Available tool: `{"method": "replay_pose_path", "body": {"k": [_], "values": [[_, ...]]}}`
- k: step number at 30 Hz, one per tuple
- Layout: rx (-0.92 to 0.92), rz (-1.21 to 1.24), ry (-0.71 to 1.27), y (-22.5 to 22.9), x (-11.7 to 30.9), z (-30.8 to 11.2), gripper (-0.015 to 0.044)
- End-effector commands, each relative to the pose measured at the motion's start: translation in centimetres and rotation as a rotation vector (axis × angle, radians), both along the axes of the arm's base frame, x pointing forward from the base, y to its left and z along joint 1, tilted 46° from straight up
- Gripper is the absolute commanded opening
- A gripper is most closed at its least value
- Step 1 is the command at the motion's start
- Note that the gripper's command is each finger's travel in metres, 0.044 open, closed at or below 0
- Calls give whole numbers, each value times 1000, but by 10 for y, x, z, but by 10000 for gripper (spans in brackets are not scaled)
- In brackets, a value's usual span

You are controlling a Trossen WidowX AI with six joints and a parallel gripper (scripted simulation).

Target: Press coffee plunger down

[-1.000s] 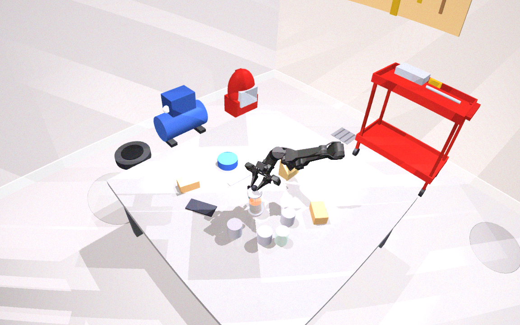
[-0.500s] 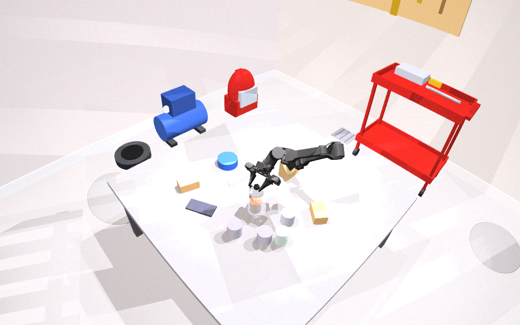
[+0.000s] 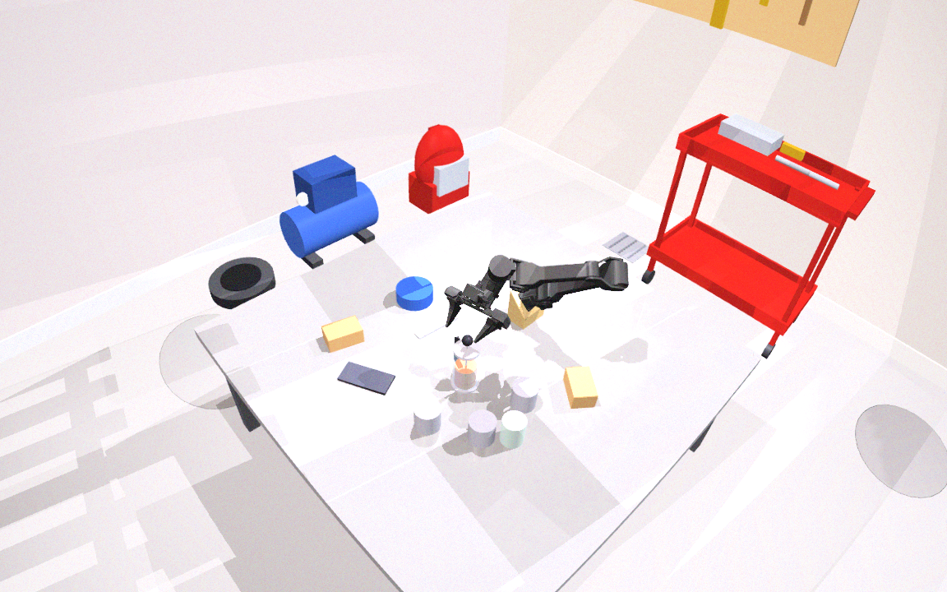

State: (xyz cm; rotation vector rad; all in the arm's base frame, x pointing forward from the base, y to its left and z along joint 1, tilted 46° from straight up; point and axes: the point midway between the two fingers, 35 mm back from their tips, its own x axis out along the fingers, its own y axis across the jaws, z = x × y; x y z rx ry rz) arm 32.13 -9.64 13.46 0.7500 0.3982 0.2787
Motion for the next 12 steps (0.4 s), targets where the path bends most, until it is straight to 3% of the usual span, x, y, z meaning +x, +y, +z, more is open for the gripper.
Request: {"method": "replay_pose_path", "body": {"k": [1,12], "values": [[-6,4,-23,-30,-15,42,440],[-5,4,-24,-30,-16,43,440]]}}
